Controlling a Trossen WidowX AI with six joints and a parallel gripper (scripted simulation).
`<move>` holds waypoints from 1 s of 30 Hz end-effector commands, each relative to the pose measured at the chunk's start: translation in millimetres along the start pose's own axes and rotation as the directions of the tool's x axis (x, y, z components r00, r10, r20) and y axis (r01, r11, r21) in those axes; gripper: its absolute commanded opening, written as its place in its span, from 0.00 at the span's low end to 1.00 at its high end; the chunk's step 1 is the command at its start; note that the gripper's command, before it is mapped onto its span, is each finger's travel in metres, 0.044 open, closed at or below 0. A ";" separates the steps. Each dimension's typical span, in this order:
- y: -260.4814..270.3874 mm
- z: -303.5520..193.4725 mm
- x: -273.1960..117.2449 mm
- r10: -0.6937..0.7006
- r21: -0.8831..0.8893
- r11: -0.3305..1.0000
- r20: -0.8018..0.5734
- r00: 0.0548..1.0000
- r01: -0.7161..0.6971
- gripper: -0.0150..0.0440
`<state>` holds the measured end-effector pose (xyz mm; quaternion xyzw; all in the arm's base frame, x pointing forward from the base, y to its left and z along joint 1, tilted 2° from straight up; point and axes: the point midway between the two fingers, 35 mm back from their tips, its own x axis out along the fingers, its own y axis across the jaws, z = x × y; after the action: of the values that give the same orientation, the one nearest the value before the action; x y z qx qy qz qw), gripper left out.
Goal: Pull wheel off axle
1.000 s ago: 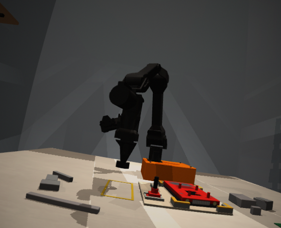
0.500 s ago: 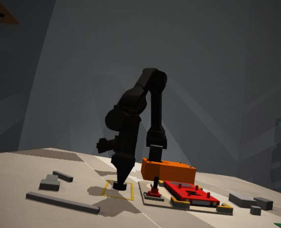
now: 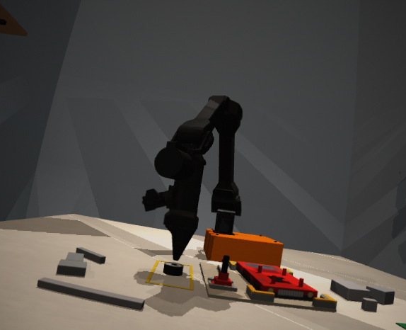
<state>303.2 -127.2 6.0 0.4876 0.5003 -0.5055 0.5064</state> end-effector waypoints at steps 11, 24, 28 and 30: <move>-30.0 -13.4 -53.5 0.023 -0.002 1.000 0.010 1.000 -0.023 1.00; -79.7 -35.1 -78.5 0.018 -0.003 1.000 0.009 1.000 -0.018 1.00; -79.7 -35.1 -78.5 0.018 -0.003 1.000 0.009 1.000 -0.018 1.00; -79.7 -35.1 -78.5 0.018 -0.003 1.000 0.009 1.000 -0.018 1.00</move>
<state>226.0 -91.9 85.0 0.4887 0.4946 -0.4999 0.5164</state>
